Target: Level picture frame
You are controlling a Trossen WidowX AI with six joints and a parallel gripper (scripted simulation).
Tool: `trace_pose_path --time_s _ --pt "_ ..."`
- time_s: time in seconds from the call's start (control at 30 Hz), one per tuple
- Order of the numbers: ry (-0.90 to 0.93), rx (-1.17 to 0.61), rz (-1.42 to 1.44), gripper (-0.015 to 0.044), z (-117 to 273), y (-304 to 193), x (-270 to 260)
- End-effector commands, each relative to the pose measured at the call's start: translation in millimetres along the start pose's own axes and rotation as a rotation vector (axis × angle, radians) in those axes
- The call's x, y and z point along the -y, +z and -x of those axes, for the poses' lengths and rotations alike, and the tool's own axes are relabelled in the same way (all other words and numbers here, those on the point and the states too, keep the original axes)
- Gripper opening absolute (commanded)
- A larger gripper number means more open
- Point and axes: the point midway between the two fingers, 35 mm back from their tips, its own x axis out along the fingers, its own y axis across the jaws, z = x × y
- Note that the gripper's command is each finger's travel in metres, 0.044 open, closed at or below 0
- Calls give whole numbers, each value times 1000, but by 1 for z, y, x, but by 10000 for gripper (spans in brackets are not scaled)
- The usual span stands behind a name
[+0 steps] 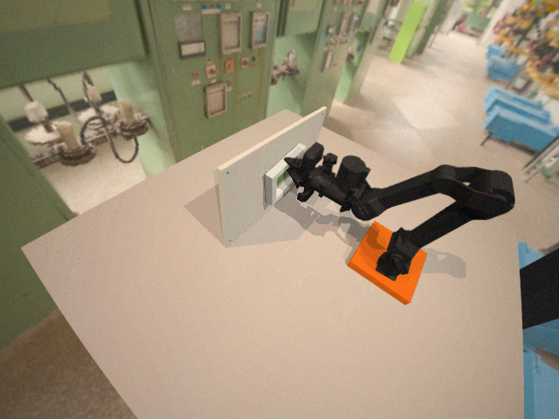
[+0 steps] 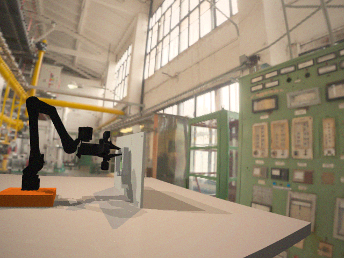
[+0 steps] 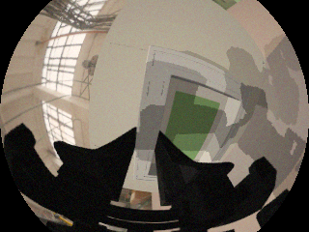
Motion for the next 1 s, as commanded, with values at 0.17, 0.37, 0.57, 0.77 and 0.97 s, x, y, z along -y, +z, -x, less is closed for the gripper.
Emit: trace_pose_path --time_s 0.17,0.37,0.57,0.77,0.97 --pt "15 -2 -4 0 0 1 -5" --pt "15 -2 -3 0 0 2 -5" --pt "15 -2 -3 0 0 5 -4" --pt "15 -2 -3 0 0 6 -4" --pt "15 -2 -3 0 0 6 -4"
